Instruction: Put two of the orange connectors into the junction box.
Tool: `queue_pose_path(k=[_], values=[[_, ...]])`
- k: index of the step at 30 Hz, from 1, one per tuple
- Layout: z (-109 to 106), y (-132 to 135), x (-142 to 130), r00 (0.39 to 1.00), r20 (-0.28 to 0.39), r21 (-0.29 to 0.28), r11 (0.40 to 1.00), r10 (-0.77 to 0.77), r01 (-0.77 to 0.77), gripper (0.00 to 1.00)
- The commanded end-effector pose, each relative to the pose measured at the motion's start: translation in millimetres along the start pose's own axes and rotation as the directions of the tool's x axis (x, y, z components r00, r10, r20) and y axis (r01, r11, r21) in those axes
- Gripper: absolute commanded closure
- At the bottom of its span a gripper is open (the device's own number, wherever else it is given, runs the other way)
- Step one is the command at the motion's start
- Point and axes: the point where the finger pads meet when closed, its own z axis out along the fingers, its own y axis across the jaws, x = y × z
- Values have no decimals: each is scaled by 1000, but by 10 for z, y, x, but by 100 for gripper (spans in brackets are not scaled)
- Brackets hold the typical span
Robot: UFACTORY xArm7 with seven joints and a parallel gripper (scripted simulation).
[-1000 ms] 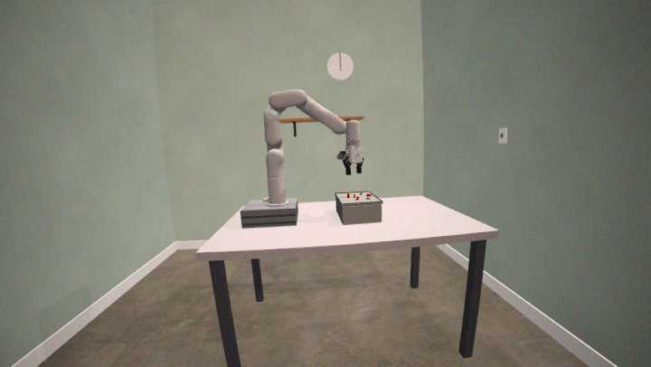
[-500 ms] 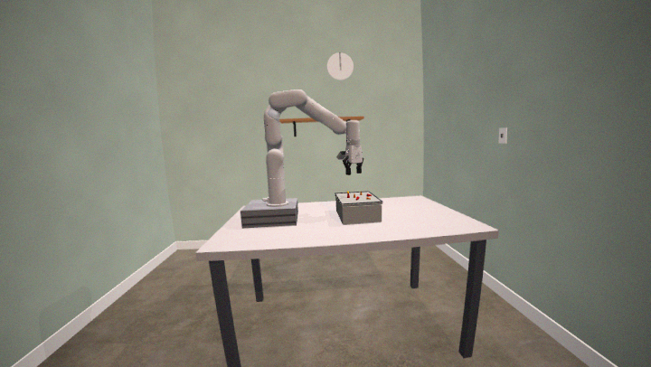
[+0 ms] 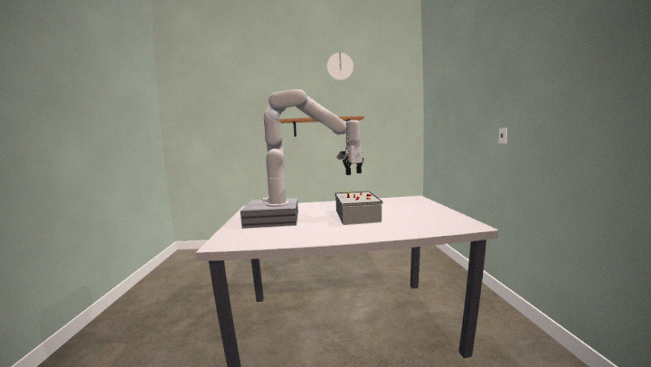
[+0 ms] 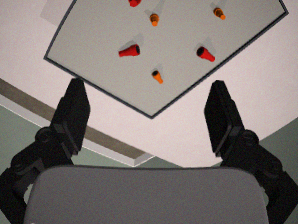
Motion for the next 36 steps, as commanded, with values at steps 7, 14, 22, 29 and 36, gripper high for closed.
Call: queue_pose_path(k=[7, 14, 22, 29, 36], values=[[77, 174, 136, 999, 4, -2, 999, -43, 43, 0], [209, 387, 356, 995, 5, -1, 995, -102, 102, 0], [398, 662, 704, 983, 3, -2, 983, -185, 185, 0], [438, 715, 781, 979, 2, -2, 979, -202, 202, 0], [438, 715, 782, 979, 2, -2, 979, -202, 202, 0]])
